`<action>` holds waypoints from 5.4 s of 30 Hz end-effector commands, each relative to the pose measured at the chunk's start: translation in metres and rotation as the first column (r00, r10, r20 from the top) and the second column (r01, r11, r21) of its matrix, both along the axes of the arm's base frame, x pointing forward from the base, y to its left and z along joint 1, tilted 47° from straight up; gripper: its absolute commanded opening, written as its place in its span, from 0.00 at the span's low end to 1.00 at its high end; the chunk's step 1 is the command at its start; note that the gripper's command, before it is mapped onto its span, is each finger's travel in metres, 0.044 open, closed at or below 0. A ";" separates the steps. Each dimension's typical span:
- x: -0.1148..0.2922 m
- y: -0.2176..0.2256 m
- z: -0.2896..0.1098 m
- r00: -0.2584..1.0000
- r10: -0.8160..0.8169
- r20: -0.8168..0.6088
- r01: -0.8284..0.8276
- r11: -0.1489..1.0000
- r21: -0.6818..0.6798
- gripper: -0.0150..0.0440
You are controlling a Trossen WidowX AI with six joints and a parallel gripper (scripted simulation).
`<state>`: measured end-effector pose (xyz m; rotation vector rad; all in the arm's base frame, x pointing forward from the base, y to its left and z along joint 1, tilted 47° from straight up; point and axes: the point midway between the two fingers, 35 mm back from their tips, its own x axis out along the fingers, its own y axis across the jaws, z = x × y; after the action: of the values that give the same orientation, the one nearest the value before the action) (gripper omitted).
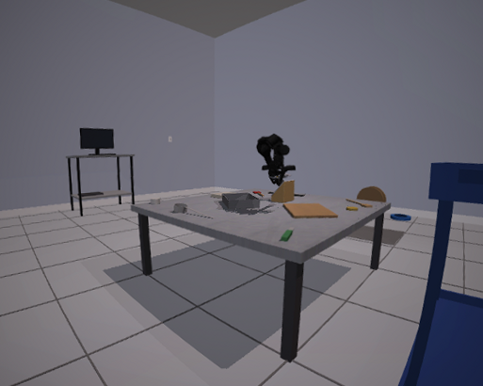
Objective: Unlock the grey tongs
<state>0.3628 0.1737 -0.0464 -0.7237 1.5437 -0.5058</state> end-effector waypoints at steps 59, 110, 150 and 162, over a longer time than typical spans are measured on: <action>-0.105 0.138 -0.119 0.766 0.641 0.037 -0.630 0.740 0.236 0.00; -0.136 0.139 -0.042 0.373 0.715 0.592 -0.917 0.380 0.119 0.00; -0.136 0.139 -0.043 0.377 0.716 0.588 -0.916 0.382 0.122 0.00; -0.127 0.147 -0.065 0.461 0.736 0.495 -0.883 0.439 0.168 0.00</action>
<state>0.2323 0.3157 -0.1068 -0.9044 0.6911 0.4475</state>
